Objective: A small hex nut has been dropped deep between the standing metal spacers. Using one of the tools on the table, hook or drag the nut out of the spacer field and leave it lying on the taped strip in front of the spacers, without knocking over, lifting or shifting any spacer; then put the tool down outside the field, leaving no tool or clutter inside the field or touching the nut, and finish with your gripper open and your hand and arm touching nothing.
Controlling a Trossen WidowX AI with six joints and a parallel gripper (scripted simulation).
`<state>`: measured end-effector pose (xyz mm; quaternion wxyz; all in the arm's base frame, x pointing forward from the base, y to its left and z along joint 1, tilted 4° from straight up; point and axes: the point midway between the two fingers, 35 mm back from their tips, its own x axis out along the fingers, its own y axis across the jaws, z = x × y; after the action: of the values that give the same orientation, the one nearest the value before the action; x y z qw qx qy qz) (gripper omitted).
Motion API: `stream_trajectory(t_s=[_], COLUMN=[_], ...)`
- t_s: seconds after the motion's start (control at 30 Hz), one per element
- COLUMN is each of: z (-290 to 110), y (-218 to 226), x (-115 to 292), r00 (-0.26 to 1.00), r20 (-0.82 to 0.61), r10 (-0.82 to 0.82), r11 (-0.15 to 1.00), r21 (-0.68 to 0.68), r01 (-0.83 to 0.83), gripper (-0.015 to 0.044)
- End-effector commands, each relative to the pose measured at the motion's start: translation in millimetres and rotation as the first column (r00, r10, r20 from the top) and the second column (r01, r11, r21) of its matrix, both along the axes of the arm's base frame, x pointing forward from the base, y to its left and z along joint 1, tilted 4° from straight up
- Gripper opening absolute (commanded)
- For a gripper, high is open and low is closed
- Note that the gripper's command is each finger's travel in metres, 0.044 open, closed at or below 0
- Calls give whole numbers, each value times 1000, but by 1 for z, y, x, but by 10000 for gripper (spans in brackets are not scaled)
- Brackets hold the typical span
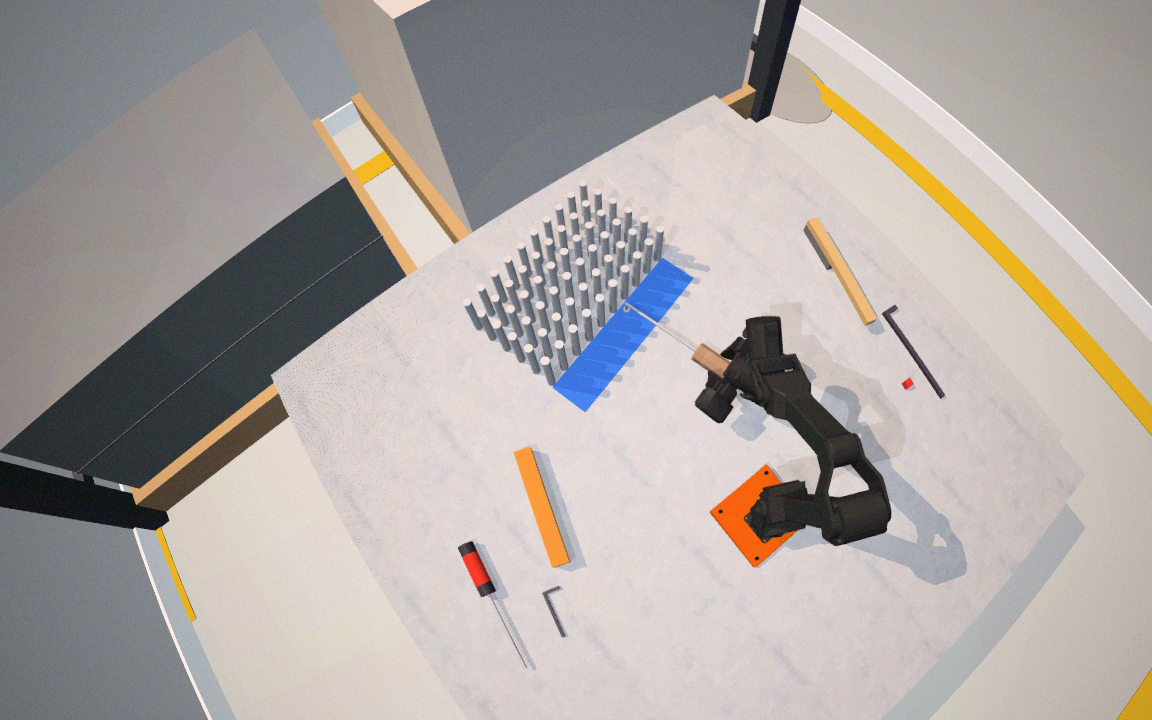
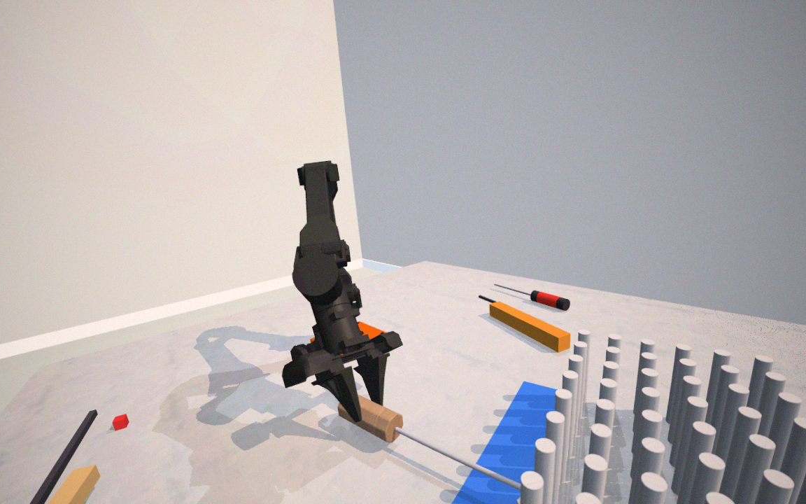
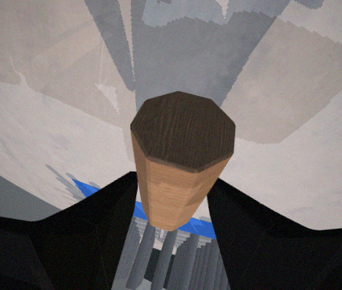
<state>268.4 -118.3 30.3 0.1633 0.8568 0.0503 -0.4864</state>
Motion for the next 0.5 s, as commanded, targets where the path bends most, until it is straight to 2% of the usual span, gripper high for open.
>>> stream_trajectory(t_s=[0.0,0.47], z=[11,16], y=[-2,-5], x=[5,-7], r00=[1000,1000], r20=[23,22], r10=[-3,-2], r11=[1000,1000], r21=[-12,-12], r01=[3,3], gripper=[0,0])
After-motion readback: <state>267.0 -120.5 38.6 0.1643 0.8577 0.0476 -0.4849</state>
